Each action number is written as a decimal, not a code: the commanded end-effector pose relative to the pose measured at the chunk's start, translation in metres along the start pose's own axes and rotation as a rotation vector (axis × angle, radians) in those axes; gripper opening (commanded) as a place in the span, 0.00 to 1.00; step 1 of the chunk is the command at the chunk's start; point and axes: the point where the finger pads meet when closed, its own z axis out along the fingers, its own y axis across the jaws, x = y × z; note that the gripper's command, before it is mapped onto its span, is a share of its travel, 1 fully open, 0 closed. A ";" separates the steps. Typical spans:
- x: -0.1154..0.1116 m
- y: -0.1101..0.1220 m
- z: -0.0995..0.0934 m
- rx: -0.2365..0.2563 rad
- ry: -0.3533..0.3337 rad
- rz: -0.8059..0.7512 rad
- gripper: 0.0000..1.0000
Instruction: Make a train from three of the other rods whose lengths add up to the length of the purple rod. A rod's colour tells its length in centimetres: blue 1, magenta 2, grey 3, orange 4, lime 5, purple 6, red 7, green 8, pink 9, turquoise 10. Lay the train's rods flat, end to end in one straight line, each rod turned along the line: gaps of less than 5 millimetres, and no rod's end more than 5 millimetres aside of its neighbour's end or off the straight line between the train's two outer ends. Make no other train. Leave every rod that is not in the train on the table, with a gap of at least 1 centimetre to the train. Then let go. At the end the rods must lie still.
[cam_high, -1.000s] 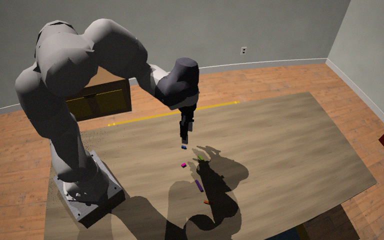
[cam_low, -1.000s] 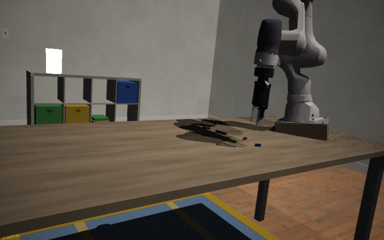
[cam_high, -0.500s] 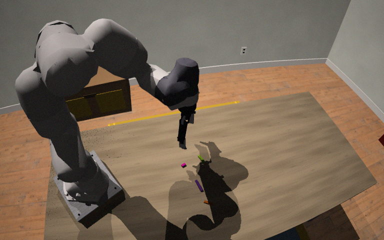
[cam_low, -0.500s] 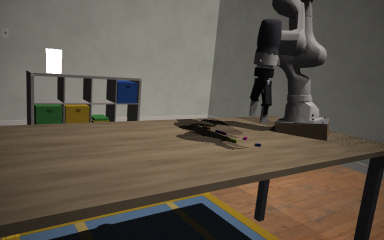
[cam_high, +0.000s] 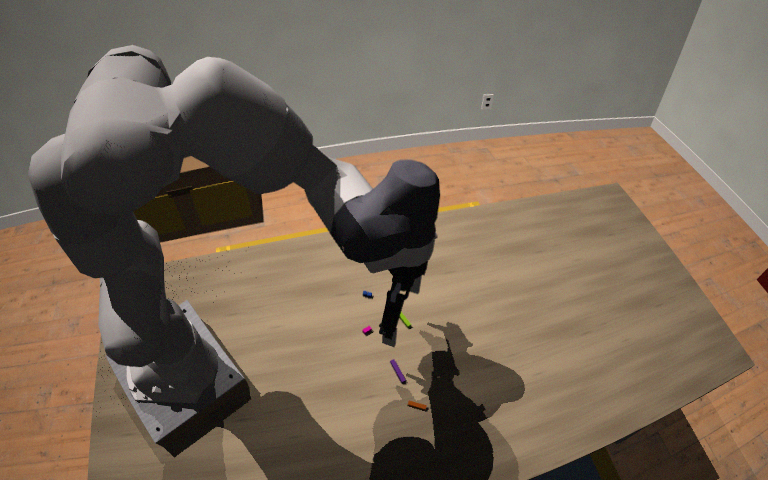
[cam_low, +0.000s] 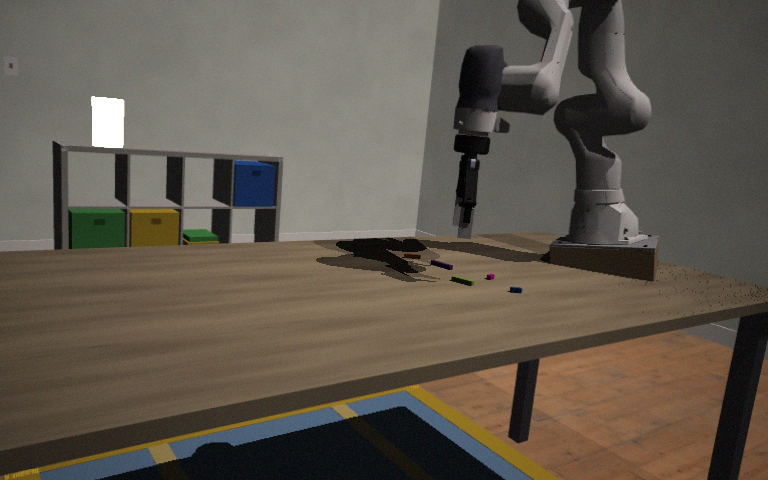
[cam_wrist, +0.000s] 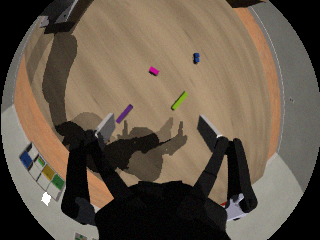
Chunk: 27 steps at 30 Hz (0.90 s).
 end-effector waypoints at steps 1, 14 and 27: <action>-0.029 -0.029 0.002 -0.019 0.008 -0.097 1.00; -0.097 -0.147 0.012 -0.016 0.001 -0.062 1.00; -0.097 -0.147 0.012 -0.016 0.001 -0.062 0.15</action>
